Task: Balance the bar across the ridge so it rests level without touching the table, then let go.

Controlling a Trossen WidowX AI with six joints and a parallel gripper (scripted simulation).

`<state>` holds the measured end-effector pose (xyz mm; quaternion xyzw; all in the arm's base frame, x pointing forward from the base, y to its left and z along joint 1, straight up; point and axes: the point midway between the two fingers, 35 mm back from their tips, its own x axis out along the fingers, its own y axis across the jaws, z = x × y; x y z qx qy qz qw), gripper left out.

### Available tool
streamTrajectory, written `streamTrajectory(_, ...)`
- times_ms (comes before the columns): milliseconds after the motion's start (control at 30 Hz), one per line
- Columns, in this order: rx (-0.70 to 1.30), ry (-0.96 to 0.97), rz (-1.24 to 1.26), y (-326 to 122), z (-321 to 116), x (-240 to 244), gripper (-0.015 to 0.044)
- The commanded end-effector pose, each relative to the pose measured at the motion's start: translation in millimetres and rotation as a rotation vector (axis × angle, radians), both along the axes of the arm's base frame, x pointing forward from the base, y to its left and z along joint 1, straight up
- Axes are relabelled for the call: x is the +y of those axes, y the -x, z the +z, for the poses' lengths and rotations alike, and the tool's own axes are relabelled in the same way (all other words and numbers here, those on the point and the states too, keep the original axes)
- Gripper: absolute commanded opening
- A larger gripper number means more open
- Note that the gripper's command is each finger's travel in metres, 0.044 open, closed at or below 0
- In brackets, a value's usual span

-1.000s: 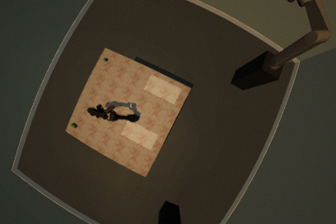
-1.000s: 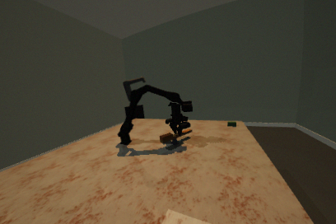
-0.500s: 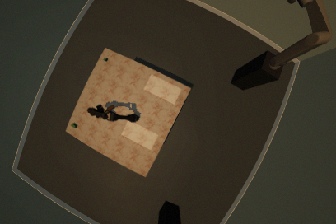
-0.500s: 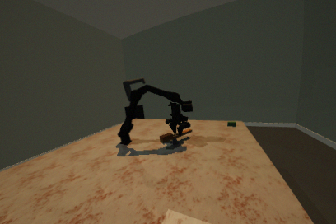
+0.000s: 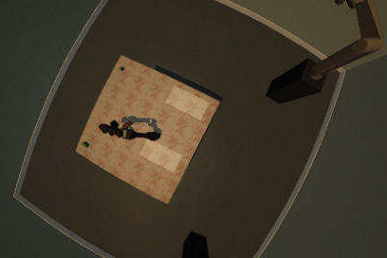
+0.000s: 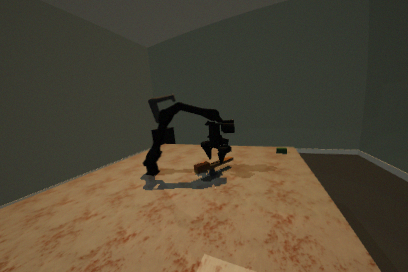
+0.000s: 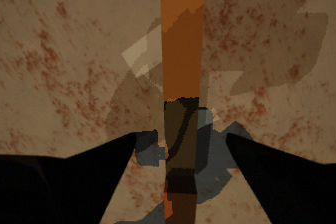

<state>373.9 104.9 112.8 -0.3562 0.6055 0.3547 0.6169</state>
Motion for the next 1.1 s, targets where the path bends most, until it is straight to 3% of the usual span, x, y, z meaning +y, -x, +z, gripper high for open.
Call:
streamTrajectory(0,-0.024,-0.007,0.000,-2,43,1,0.0440)
streamTrajectory(167,-0.024,-0.007,-0.001,4,81,-1,0.0440)
streamTrajectory(1067,-0.024,-0.007,-0.001,4,81,-1,0.0440)
